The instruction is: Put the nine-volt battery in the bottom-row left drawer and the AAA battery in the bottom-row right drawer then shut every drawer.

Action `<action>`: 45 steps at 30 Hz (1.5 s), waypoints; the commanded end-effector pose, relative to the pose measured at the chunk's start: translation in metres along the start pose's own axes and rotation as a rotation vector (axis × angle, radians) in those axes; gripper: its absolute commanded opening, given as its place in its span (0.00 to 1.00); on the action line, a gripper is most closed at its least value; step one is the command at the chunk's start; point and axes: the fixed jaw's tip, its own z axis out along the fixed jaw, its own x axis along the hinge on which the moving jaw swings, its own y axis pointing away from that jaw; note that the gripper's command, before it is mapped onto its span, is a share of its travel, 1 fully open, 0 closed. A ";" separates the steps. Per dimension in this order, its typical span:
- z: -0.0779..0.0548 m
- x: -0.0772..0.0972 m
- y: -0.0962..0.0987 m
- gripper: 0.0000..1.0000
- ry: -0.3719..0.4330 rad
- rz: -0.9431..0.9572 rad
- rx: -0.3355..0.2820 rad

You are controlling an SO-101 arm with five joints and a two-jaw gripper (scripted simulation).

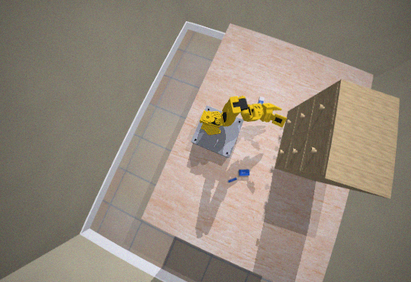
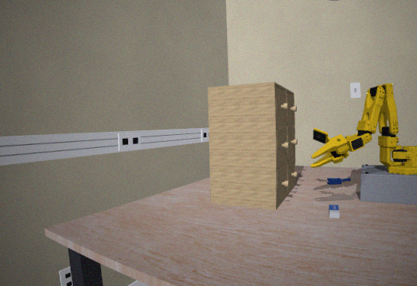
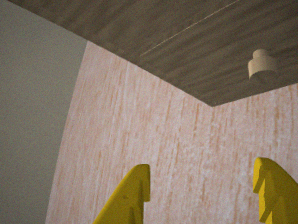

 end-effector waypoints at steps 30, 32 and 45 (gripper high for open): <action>0.046 0.008 -0.034 0.21 -0.028 0.028 0.047; 0.046 0.008 -0.034 0.21 -0.028 0.028 0.047; 0.046 0.008 -0.037 0.21 -0.032 0.030 0.050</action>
